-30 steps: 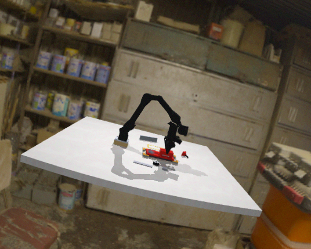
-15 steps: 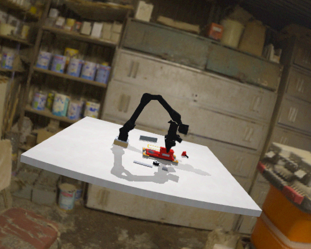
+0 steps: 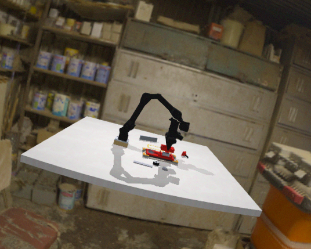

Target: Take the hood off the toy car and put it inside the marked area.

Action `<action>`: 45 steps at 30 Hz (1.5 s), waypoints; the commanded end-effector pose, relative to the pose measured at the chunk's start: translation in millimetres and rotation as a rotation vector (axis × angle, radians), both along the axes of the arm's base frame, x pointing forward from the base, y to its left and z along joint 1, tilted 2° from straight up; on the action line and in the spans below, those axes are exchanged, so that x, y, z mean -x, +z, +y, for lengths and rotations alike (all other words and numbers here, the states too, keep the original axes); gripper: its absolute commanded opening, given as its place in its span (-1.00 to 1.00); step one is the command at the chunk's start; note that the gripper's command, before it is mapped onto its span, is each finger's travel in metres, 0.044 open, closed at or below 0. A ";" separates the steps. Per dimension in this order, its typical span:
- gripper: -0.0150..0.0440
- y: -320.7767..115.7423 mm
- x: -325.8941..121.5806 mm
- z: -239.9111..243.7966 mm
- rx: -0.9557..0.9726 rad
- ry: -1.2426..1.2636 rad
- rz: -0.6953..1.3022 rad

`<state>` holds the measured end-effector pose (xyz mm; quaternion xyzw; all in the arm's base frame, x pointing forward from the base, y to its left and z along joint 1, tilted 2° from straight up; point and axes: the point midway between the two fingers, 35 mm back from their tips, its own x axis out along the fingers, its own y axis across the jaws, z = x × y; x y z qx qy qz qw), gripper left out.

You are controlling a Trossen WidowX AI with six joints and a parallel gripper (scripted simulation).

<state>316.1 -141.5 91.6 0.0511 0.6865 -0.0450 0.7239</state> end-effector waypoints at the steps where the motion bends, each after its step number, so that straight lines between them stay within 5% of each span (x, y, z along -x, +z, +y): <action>1: -0.49 14.3 -0.2 -0.4 0.004 0.003 -0.008; 45: -0.49 30.2 -17.9 125.4 -0.003 0.016 -0.003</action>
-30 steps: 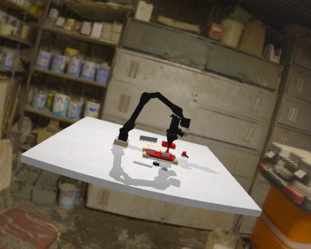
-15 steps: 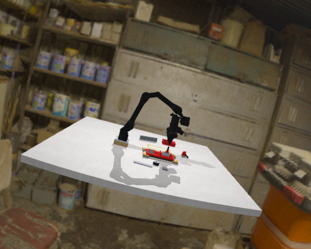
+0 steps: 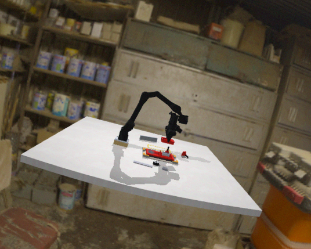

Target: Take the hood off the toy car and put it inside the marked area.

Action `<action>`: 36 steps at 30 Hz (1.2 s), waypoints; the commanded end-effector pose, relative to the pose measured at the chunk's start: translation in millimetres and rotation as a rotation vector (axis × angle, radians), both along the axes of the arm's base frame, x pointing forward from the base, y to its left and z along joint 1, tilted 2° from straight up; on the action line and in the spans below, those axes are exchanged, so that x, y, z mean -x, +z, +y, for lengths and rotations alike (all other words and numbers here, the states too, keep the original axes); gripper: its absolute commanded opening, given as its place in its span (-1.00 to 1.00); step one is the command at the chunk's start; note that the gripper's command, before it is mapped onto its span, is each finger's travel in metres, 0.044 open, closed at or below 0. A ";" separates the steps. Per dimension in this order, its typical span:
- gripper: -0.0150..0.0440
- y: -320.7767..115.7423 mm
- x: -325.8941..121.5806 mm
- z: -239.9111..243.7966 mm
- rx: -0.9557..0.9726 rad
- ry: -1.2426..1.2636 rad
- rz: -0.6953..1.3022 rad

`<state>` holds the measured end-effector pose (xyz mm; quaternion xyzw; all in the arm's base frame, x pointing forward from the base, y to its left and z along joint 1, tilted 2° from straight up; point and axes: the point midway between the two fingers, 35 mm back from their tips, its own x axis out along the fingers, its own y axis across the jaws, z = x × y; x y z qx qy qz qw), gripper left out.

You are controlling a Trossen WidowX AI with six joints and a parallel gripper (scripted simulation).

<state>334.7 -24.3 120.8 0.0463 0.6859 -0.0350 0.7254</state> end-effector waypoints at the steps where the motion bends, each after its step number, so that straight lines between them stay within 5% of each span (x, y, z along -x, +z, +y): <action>1: -0.49 1.2 0.9 11.6 0.003 -0.005 0.000; 36: -0.49 5.2 18.7 109.5 -0.012 -0.018 -0.005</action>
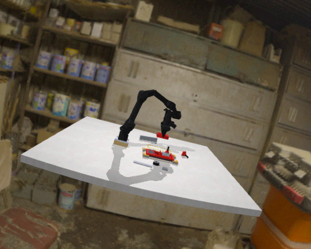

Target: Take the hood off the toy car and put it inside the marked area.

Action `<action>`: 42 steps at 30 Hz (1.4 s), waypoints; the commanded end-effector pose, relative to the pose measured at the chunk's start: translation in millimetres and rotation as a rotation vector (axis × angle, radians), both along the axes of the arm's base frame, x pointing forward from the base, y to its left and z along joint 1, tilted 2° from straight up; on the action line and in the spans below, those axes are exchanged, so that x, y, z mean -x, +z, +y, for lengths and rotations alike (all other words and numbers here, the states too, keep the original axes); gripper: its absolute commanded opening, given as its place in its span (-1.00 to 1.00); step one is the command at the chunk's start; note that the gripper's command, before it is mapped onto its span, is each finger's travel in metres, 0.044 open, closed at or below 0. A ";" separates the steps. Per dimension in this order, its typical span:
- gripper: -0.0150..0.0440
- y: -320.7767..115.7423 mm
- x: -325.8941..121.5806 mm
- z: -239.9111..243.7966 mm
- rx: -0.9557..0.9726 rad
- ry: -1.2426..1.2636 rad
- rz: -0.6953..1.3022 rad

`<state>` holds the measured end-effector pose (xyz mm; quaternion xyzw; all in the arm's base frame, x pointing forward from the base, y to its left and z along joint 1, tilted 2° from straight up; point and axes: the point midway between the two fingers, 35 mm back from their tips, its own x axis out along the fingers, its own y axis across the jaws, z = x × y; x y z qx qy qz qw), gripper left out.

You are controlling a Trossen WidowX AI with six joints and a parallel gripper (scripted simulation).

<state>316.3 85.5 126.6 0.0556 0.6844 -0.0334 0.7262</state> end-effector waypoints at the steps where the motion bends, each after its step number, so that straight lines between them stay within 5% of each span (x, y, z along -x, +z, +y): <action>1: -0.49 -1.0 0.1 -0.2 0.003 -0.008 0.000; 42: -0.49 -25.5 -3.4 0.9 0.003 -0.008 -0.001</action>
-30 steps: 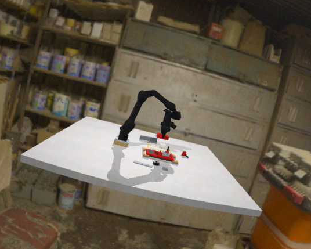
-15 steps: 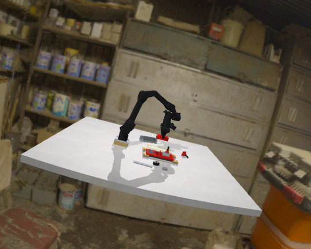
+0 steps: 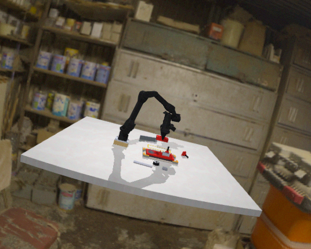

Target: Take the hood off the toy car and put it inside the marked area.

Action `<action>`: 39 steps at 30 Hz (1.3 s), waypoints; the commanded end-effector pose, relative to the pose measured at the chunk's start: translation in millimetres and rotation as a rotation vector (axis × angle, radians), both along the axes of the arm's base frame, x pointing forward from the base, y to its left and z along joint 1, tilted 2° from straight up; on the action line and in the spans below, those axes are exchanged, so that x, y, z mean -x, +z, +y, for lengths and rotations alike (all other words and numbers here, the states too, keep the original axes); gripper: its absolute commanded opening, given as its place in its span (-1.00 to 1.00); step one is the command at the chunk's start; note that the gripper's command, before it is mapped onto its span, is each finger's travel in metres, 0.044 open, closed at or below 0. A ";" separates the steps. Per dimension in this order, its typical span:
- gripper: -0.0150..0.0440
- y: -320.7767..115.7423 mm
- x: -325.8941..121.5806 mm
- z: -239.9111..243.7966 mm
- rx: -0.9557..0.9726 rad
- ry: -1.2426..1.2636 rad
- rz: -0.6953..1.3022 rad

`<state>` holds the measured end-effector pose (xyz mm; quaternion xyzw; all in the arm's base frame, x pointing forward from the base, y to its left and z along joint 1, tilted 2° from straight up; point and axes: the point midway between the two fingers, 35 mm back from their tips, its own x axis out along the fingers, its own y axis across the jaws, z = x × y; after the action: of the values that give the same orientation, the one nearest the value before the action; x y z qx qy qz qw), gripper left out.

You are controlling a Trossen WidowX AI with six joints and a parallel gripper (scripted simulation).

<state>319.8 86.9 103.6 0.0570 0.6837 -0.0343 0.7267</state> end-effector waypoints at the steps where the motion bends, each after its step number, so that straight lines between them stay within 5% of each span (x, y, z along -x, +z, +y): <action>1: -0.49 -3.1 0.0 -0.5 0.004 -0.004 0.001; 39: -0.49 -26.0 -1.3 0.0 0.004 -0.004 0.001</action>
<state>321.4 87.4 80.1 0.0571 0.6837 -0.0343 0.7268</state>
